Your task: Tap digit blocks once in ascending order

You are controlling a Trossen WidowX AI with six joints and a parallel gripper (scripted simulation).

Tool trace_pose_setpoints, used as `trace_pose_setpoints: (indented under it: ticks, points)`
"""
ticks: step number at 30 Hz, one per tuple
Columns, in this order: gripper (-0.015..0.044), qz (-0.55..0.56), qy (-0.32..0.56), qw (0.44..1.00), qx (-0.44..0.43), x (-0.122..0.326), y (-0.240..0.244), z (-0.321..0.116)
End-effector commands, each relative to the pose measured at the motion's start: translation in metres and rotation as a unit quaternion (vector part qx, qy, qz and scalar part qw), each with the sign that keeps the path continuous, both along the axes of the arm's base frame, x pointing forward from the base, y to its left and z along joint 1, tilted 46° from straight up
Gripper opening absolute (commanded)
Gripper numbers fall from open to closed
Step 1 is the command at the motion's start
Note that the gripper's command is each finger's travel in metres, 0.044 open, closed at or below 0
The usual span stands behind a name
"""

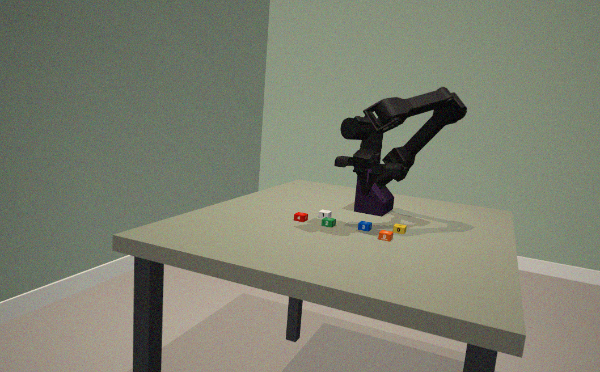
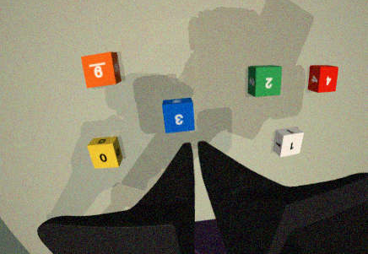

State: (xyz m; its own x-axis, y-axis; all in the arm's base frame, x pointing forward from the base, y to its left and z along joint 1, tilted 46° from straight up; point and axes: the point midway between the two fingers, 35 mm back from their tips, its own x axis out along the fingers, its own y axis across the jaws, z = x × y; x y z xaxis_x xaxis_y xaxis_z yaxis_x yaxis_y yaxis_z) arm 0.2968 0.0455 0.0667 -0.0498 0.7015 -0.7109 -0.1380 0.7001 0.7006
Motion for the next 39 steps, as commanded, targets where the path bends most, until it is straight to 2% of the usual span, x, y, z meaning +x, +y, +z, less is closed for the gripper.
trace_pose_setpoints:
  ticks: [1, 27, 39]
  points:
    - [0.0020, 0.006, 0.008, 1.000, 0.005, -0.010, 0.036, -0.029]
    - [0.0020, 0.006, 0.009, 1.000, 0.007, -0.014, 0.065, -0.057]
    - [0.0020, 0.006, 0.008, 1.000, 0.005, -0.010, 0.036, -0.029]
